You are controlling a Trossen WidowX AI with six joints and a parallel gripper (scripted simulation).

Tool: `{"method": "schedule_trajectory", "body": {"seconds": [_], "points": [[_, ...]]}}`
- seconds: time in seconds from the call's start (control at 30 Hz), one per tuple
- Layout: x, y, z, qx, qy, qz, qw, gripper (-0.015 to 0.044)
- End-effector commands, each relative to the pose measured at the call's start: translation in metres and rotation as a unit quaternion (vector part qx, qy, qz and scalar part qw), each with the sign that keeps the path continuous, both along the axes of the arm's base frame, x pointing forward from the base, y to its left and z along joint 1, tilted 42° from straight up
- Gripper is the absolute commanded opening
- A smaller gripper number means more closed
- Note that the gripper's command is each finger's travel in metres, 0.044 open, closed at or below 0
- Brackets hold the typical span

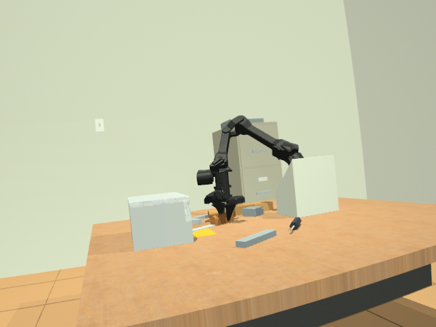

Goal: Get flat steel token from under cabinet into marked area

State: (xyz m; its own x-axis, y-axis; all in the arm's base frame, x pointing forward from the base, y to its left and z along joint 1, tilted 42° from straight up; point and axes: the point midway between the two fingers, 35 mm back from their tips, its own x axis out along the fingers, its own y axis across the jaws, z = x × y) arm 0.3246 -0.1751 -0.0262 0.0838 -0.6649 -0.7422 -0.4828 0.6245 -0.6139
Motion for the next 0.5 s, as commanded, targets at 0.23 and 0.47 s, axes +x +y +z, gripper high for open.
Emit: {"method": "schedule_trajectory", "body": {"seconds": [0.23,0.47], "points": [[-0.015,-0.008,0.004,0.000,0.003,0.000,1.000,0.0000],[-0.024,-0.013,0.007,0.000,0.003,0.000,1.000,0.0000]]}}
